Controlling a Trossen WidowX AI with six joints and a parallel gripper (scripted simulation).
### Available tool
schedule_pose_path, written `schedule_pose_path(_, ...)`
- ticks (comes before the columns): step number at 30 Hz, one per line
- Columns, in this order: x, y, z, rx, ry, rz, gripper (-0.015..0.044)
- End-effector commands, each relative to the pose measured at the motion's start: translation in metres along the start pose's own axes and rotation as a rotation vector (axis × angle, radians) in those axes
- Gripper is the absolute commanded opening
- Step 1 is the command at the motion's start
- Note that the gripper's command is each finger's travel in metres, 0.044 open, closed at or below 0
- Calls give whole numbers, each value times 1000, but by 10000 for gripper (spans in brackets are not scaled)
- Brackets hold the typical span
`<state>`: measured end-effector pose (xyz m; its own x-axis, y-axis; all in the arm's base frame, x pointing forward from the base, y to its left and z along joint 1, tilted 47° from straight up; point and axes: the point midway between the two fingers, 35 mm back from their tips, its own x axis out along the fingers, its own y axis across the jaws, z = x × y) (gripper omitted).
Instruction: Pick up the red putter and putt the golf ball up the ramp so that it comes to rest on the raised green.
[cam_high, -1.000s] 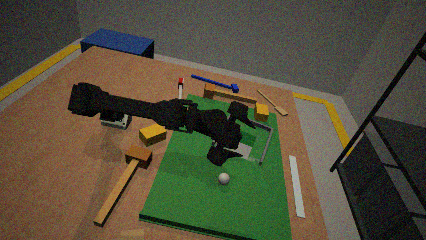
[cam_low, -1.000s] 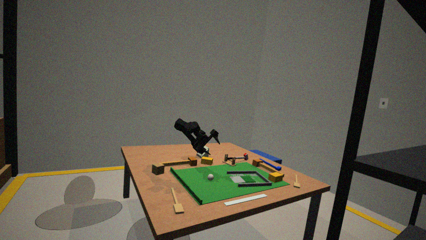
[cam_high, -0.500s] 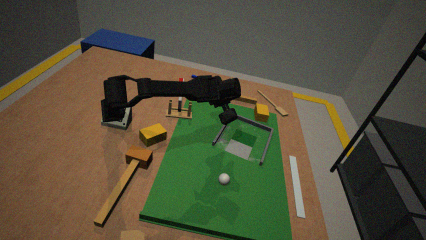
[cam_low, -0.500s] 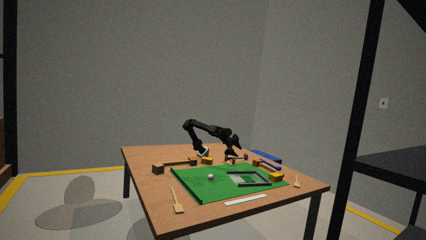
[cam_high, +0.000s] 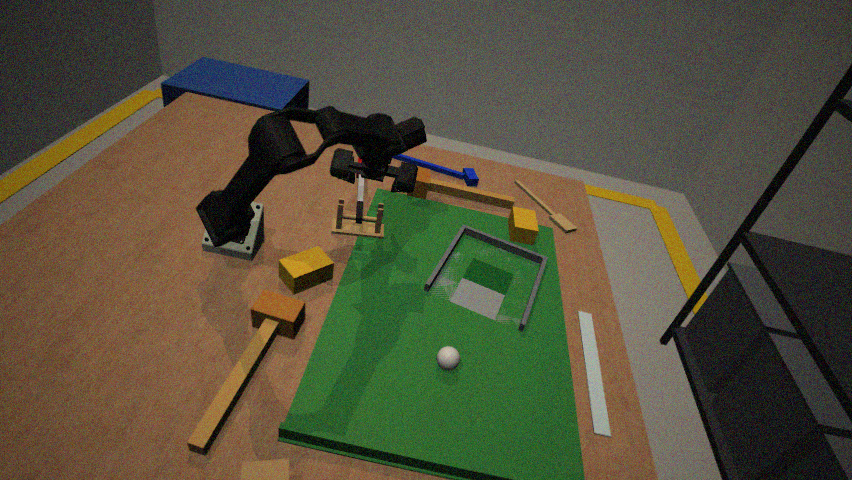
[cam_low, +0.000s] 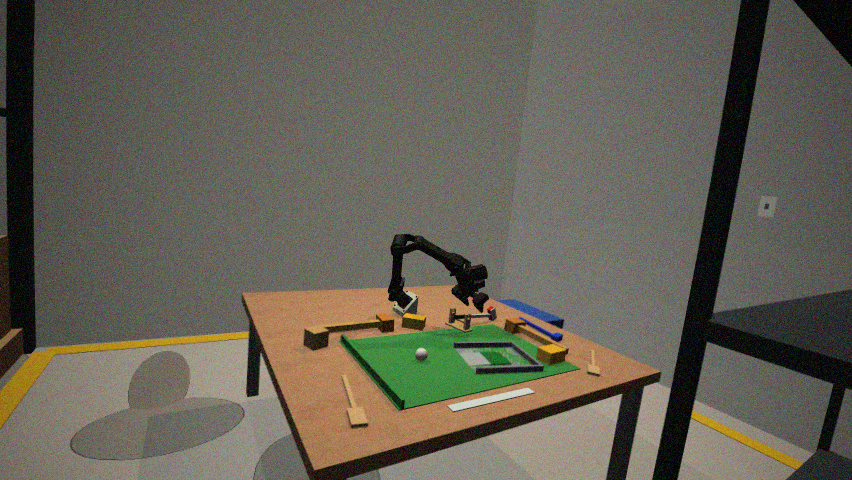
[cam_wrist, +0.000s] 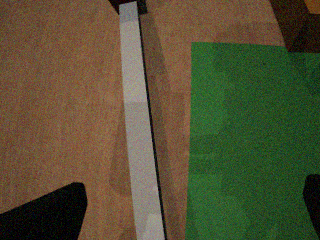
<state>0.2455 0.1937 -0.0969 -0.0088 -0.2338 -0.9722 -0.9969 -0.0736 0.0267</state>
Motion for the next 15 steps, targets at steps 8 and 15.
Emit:
schedule_pose_path(8,27,26,0,-128,55,49,440)
schedule_pose_path(15,42,27,0,-128,55,49,440)
